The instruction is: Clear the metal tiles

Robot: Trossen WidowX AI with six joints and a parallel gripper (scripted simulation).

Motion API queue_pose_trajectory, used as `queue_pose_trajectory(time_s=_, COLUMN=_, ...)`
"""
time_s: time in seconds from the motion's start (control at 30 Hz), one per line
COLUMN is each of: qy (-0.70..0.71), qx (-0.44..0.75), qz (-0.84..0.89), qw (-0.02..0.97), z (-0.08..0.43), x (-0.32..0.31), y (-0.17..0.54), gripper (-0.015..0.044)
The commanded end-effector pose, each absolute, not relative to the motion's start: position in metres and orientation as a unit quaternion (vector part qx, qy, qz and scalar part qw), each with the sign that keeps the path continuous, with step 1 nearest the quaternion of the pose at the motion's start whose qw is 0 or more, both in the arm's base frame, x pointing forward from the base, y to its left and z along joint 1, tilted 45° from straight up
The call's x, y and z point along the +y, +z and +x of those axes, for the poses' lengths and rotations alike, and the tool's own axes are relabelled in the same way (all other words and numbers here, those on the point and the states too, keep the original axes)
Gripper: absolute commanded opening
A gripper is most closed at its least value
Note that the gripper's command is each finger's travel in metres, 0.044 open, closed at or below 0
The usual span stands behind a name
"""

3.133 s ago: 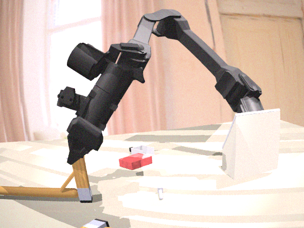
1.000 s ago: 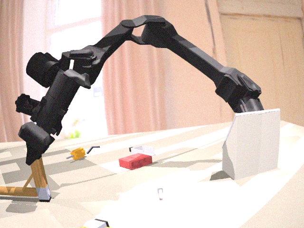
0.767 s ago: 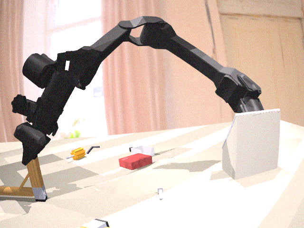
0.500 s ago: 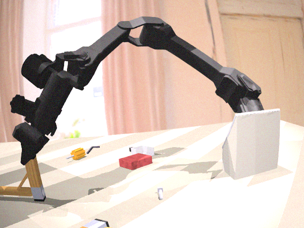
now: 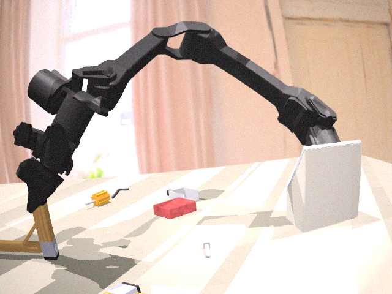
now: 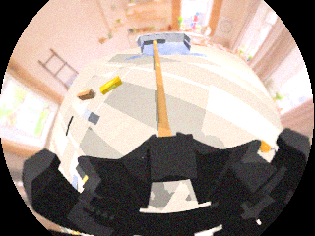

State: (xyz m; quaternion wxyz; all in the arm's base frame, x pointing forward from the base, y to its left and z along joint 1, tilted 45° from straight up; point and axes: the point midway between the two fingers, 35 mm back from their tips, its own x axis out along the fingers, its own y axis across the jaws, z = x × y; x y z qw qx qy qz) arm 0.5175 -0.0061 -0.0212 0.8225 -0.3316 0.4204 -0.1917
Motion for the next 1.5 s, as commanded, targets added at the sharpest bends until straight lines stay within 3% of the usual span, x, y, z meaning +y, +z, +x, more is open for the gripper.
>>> queue_pose_trajectory(time_s=0.0, qy=-0.191, qx=0.418, qz=-0.332, qw=0.824, z=0.519, x=-0.006, y=-0.02, gripper=0.0)
queue_pose_trajectory(time_s=1.47, qy=-0.188, qx=0.419, qz=-0.33, qw=0.824, z=0.458, x=0.011, y=-0.021, gripper=0.0)
